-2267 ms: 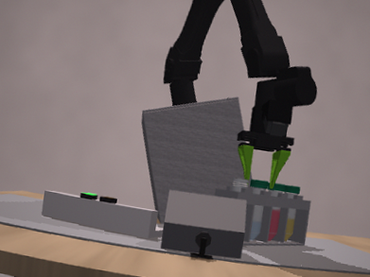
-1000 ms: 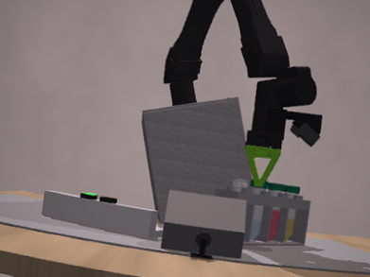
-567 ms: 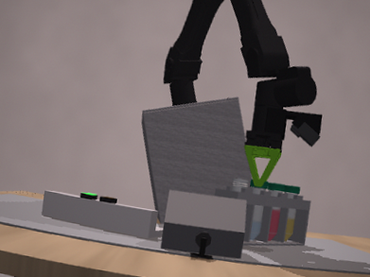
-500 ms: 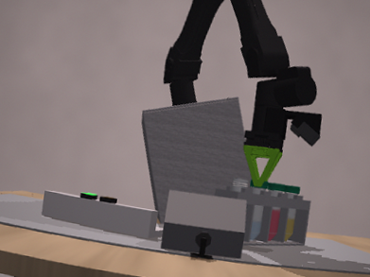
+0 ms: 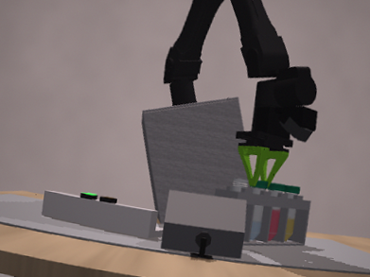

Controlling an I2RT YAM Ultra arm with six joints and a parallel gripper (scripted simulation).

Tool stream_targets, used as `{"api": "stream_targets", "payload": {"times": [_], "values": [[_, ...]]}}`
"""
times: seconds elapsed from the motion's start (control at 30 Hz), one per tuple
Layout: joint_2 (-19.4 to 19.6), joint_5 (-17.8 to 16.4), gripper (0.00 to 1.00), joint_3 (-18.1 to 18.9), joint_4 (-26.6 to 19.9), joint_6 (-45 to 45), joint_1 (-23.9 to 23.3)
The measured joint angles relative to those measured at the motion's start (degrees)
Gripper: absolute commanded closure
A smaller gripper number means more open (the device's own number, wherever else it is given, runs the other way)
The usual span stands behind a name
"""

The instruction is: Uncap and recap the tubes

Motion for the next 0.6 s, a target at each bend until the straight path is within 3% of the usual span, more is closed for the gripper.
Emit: {"api": "stream_targets", "payload": {"times": [0.6], "values": [[0.07,-0.09,1.00,-0.02,0.13,44.70,-0.04]]}}
